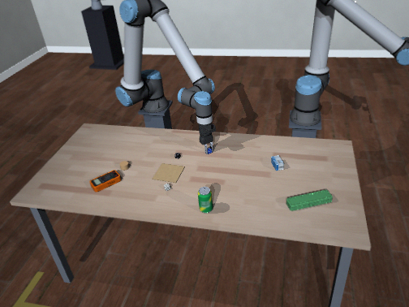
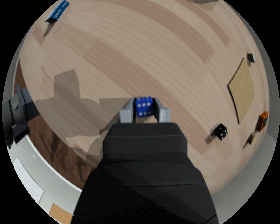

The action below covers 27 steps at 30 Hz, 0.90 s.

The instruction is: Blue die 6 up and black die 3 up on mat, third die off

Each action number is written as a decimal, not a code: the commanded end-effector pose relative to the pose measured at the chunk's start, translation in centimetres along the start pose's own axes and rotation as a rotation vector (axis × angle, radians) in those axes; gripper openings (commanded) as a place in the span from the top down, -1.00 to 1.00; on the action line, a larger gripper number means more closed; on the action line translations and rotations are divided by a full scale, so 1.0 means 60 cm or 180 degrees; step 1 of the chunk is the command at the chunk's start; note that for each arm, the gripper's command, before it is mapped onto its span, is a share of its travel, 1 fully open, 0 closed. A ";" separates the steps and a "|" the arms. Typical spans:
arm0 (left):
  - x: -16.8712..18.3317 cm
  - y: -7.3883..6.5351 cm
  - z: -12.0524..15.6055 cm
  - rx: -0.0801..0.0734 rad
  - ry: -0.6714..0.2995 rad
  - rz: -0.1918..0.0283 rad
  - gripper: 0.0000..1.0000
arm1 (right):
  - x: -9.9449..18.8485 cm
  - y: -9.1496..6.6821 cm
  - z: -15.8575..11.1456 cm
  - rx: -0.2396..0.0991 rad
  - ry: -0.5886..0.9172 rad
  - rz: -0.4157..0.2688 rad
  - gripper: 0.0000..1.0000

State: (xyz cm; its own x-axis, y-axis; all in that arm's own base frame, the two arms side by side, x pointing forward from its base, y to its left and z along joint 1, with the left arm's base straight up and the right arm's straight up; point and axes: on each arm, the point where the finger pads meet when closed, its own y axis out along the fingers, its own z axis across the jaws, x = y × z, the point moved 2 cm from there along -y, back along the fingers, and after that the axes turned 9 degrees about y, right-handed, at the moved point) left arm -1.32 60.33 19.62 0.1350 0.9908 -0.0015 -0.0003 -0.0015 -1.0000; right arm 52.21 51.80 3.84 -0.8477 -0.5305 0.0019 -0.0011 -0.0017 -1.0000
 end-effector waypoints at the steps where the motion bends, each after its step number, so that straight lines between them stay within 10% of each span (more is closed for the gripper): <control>1: 0.001 -0.001 0.000 0.0000 0.0000 -0.0005 -1.00 | -0.001 -0.002 -0.001 -0.0003 0.0000 0.0006 0.02; 8: 0.001 -0.001 0.000 0.0000 0.0000 -0.0005 -1.00 | -0.001 -0.018 -0.001 -0.0003 0.0000 0.0006 0.02; 16: 0.001 -0.001 0.000 0.0000 0.0000 -0.0005 -1.00 | -0.001 -0.108 -0.001 -0.0003 0.0000 0.0006 0.02; 27: 0.001 -0.001 0.000 0.0000 0.0000 -0.0005 -1.00 | -0.001 -0.168 0.000 -0.0003 0.0000 0.0006 0.02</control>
State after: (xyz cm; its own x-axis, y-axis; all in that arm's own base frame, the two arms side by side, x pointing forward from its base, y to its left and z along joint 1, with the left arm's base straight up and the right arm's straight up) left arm -1.32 60.33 19.62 0.1350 0.9908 -0.0015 -0.0003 -0.0015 -1.0000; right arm 52.25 51.82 12.53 -0.8477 -0.5305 0.0004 -0.0003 -0.0003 -1.0000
